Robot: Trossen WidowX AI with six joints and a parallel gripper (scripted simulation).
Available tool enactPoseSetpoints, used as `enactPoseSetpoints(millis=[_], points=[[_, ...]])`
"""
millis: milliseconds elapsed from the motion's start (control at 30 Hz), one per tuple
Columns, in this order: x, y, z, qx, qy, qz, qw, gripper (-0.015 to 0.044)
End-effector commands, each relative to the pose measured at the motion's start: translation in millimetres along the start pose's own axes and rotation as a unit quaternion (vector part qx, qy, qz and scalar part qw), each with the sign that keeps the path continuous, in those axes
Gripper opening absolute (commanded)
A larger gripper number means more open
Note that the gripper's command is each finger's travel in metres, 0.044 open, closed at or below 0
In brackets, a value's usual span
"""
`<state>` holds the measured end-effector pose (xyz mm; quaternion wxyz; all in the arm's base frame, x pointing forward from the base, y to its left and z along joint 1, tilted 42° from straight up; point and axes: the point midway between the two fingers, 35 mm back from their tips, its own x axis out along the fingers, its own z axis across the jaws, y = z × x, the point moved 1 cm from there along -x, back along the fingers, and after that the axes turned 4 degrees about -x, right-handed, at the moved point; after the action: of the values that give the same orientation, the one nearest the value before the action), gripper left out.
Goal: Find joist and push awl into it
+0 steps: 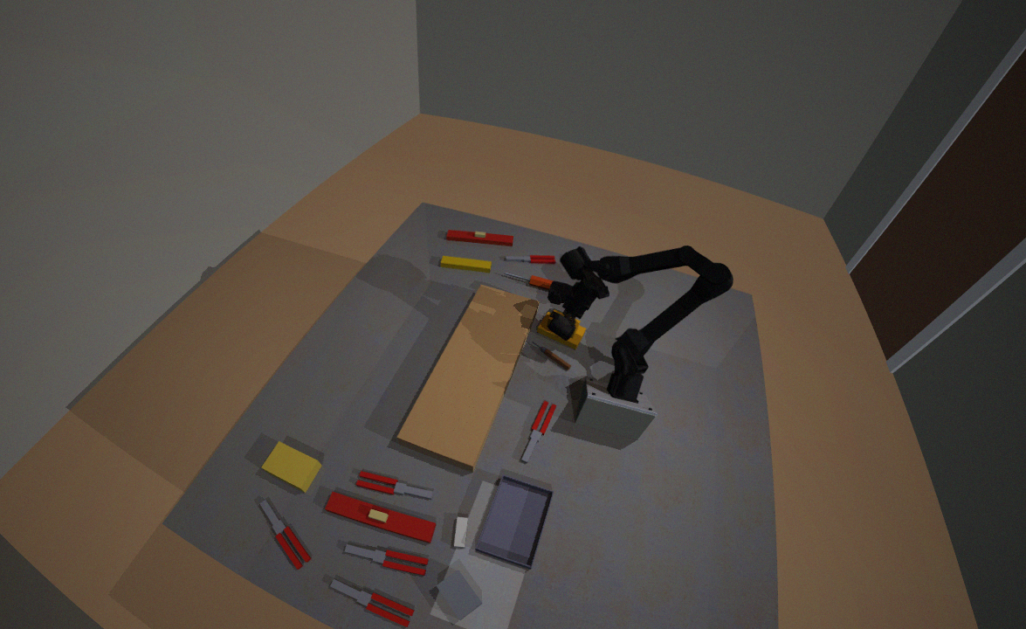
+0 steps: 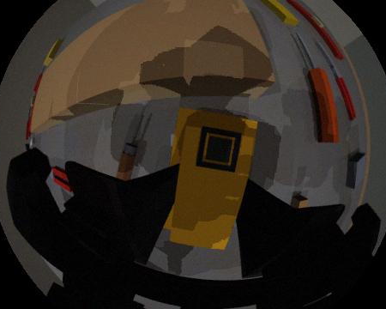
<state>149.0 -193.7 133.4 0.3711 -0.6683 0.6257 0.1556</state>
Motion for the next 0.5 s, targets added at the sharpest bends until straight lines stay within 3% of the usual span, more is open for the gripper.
enactPoseSetpoints(millis=[0, 233, 467], points=[[0.5, 0.3, 0.4, -0.002, 0.0, 0.001, 1.0, 0.0168], [-10.6, -6.0, 1.9, 0.0, -0.005, 0.003, 1.0, 0.0004], [-36.0, -16.5, 3.8, 0.002, -0.011, 0.006, 1.0, 0.0]])
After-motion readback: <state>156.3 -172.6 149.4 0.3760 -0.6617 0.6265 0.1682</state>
